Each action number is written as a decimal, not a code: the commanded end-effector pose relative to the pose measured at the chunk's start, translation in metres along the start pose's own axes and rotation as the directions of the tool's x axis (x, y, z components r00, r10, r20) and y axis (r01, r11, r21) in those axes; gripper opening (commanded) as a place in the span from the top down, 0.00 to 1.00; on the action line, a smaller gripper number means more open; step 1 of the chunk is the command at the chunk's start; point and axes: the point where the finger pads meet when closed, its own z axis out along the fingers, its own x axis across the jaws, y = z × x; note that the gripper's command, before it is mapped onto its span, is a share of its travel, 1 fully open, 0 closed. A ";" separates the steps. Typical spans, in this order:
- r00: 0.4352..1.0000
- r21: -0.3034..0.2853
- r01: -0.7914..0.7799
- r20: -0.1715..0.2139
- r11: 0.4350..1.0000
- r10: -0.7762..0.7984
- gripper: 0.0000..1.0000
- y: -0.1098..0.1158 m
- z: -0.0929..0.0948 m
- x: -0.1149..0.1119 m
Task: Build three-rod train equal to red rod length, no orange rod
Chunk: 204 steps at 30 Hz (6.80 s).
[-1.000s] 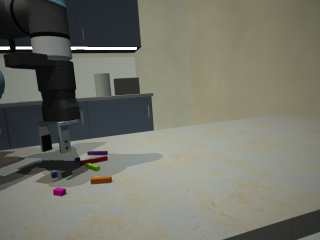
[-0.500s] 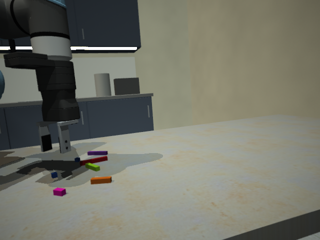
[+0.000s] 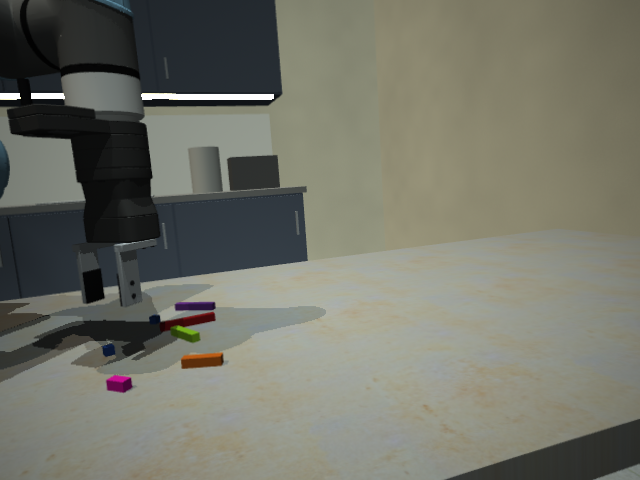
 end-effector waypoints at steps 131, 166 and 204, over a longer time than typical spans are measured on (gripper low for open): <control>-0.986 -0.001 0.168 0.000 -0.986 -0.168 0.00 0.113 0.000 0.050; -1.000 -0.001 0.003 -0.001 -1.000 -0.003 0.00 0.116 0.000 0.057; -1.000 -0.001 0.003 -0.001 -1.000 -0.003 0.00 0.116 0.000 0.057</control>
